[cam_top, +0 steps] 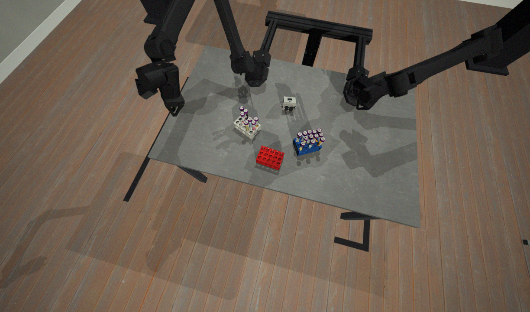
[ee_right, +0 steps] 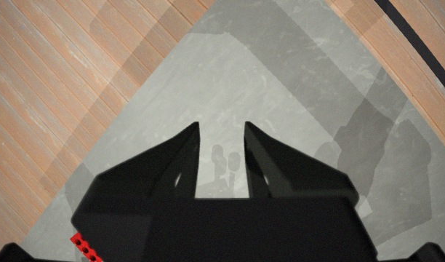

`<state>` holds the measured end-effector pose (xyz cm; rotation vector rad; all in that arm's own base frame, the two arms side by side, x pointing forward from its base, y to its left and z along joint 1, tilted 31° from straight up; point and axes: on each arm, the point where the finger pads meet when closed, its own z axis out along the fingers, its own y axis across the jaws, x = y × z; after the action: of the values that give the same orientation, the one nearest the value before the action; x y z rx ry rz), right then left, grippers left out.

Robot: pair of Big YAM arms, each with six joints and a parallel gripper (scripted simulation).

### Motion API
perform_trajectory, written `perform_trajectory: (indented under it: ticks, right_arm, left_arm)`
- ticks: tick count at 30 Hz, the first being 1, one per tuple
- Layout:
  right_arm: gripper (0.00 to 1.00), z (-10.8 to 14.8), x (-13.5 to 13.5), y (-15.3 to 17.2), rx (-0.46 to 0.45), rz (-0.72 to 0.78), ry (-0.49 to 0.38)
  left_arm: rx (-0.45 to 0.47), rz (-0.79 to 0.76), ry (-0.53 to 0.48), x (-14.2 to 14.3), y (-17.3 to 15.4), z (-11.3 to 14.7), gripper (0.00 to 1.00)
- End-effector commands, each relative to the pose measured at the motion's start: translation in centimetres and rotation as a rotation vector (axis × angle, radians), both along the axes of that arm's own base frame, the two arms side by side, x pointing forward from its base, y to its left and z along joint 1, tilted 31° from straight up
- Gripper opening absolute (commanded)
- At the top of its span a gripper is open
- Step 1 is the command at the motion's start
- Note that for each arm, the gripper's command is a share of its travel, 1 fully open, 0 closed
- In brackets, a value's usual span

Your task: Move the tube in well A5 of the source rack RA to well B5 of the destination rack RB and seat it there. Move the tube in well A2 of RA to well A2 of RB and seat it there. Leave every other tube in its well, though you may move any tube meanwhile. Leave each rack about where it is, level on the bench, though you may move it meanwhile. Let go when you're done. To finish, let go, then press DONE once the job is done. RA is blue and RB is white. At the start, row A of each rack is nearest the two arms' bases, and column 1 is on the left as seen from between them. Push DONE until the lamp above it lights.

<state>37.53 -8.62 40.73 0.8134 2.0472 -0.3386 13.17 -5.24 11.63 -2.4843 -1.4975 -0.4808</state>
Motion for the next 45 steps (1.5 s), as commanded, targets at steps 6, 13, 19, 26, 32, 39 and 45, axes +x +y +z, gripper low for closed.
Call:
perform_trajectory:
  ticks: [6,13,19,26,32,39,45]
  right_arm:
    - [0.30,-0.4,2.0,1.8,0.013,0.013,0.007]
    - [0.30,-0.9,3.3,4.5,0.030,0.080,0.077]
    - [0.30,-5.2,4.1,6.8,0.028,0.080,0.108]
    - [0.30,-4.1,5.0,8.9,0.039,0.144,0.158]
    - [0.30,-6.8,5.3,11.4,0.041,0.168,0.205]
    - [0.30,-7.8,5.8,13.3,0.038,0.201,0.244]
    - [0.30,-9.1,6.0,16.1,0.028,0.272,0.324]
  left_arm:
    - [-0.020,0.000,-0.018,0.6,-0.6,0.9,0.30]
    - [-0.020,0.000,-0.018,0.6,-0.6,0.9,0.30]
    - [-0.020,0.000,-0.018,0.6,-0.6,0.9,0.30]
    - [-0.020,0.000,-0.018,0.6,-0.6,0.9,0.30]
    - [-0.020,0.000,-0.018,0.6,-0.6,0.9,0.30]
    - [-0.020,0.000,-0.018,0.6,-0.6,0.9,0.30]
    - [-0.020,0.000,-0.018,0.6,-0.6,0.9,0.30]
